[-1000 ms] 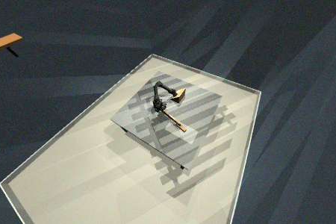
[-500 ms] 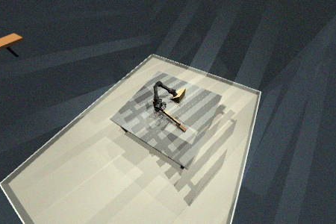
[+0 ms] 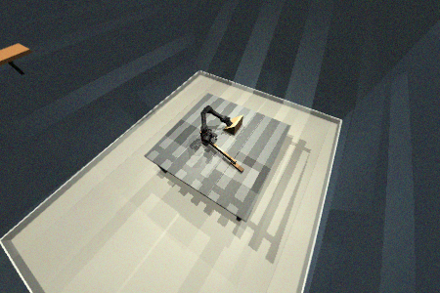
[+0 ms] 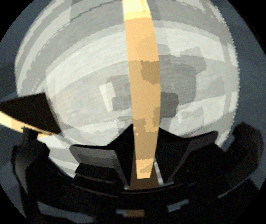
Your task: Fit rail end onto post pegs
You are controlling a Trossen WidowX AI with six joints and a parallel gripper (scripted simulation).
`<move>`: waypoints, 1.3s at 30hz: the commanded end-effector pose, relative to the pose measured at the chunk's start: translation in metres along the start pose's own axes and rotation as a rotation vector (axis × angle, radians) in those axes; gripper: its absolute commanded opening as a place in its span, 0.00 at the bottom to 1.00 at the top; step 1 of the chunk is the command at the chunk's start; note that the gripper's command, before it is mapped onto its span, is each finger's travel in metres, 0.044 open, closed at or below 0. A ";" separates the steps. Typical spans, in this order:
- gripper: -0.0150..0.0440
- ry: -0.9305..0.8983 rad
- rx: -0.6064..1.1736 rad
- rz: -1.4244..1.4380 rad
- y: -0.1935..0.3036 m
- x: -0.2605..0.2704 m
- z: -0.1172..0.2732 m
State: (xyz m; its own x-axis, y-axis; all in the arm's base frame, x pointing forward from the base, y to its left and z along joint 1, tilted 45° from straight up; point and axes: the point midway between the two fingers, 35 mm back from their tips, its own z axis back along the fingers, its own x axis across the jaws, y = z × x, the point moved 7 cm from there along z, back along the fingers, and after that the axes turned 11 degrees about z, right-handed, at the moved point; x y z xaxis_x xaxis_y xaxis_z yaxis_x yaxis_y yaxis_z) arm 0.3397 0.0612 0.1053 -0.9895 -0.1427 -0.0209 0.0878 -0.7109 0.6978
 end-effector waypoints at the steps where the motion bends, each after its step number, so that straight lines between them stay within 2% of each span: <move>1: 0.25 0.002 0.001 0.002 0.003 0.001 0.001; 39: 0.25 0.002 0.001 0.002 0.014 0.003 0.001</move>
State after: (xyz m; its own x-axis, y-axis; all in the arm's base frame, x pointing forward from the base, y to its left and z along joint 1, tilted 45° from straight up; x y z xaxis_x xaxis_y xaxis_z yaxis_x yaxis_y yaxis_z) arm 0.3387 0.0523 0.1133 -0.9894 -0.1437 -0.0210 0.0884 -0.7108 0.6979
